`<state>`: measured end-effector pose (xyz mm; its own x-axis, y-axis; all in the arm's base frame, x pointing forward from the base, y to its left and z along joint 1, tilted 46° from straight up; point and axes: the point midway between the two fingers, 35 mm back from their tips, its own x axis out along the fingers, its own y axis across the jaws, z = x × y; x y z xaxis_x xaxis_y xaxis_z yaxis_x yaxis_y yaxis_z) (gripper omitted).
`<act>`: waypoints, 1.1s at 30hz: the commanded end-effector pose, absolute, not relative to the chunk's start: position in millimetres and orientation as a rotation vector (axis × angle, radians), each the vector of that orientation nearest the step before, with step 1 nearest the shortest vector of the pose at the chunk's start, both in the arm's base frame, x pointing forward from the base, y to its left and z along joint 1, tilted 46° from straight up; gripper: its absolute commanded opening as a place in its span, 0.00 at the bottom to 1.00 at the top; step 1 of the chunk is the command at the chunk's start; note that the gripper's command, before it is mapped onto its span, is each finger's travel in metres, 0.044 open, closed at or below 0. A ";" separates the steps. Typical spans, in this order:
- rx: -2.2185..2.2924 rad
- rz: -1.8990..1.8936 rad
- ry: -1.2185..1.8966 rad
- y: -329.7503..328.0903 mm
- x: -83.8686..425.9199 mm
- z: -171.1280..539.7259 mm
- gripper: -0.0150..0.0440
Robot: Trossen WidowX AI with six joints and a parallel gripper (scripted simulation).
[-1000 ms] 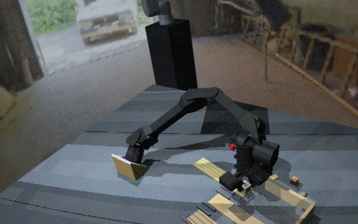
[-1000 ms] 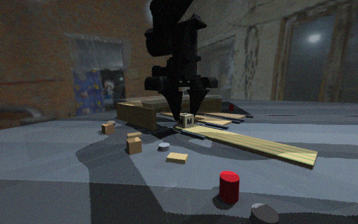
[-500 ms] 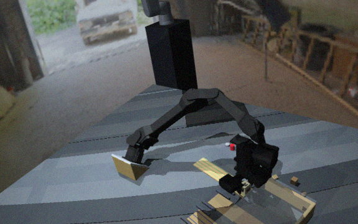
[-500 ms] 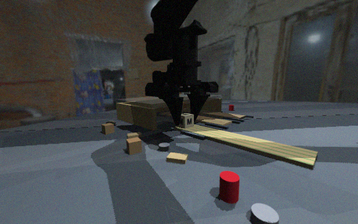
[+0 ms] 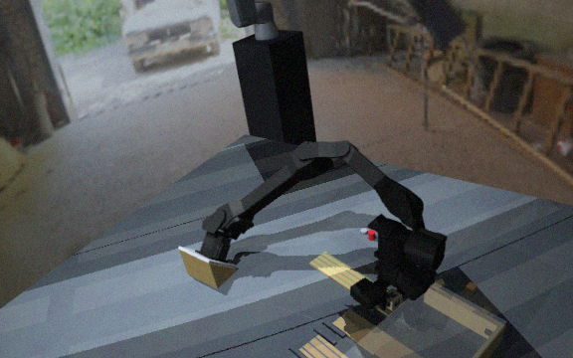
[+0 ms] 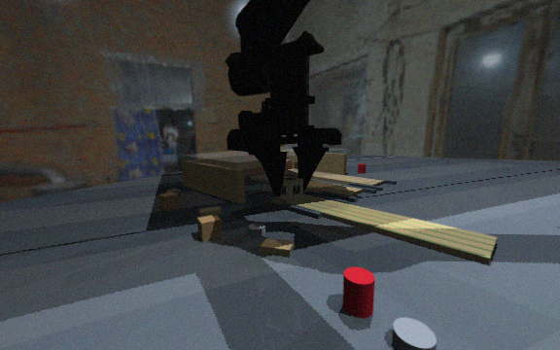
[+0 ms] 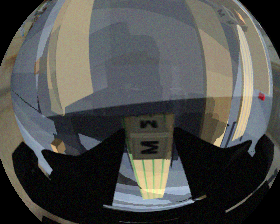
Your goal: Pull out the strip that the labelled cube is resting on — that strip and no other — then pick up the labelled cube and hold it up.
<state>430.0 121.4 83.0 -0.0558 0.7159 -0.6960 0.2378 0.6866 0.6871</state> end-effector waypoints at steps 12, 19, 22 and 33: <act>0.793 0.465 1.621 121.4 430.0 83.1 0.50; 0.793 0.465 1.621 121.4 430.0 83.1 0.39; 0.792 0.466 1.620 120.3 429.2 83.4 0.25; 0.791 0.464 1.623 90.8 398.6 93.9 0.25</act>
<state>410.3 101.1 89.7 -0.0555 0.7172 -0.6947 0.2400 0.6850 0.6879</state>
